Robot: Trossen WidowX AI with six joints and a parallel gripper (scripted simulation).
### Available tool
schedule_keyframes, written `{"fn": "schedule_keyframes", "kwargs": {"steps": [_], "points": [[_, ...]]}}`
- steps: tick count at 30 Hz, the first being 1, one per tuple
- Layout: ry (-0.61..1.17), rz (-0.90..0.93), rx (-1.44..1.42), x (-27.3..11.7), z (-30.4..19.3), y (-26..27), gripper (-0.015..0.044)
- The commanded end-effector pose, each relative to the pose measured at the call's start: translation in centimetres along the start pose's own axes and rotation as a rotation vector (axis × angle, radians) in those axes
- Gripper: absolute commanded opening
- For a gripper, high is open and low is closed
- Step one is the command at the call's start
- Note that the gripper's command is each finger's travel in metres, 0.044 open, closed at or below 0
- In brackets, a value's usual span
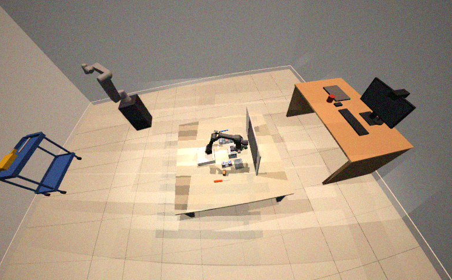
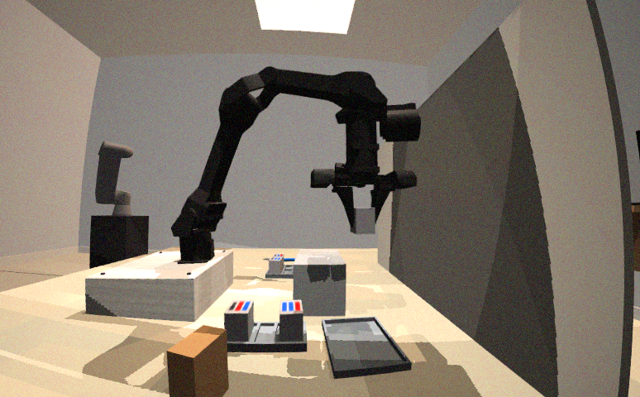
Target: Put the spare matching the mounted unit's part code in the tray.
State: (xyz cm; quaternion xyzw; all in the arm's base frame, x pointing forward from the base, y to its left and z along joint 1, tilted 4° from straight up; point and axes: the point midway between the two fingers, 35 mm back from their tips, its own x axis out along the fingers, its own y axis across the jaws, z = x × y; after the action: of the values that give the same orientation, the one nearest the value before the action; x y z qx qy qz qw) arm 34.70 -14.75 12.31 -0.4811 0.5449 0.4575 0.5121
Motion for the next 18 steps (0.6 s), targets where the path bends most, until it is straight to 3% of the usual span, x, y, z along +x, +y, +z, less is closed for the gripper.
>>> {"fn": "schedule_keyframes", "kwargs": {"steps": [1,8,18], "points": [[0.009,0.001,-0.006,-0.1,-3.0,0.6,0.0],[0.015,0.01,-0.01,0.0,-7.1,2.0,0.0],[0.015,0.01,-0.01,0.4,-7.4,2.0,0.0]]}}
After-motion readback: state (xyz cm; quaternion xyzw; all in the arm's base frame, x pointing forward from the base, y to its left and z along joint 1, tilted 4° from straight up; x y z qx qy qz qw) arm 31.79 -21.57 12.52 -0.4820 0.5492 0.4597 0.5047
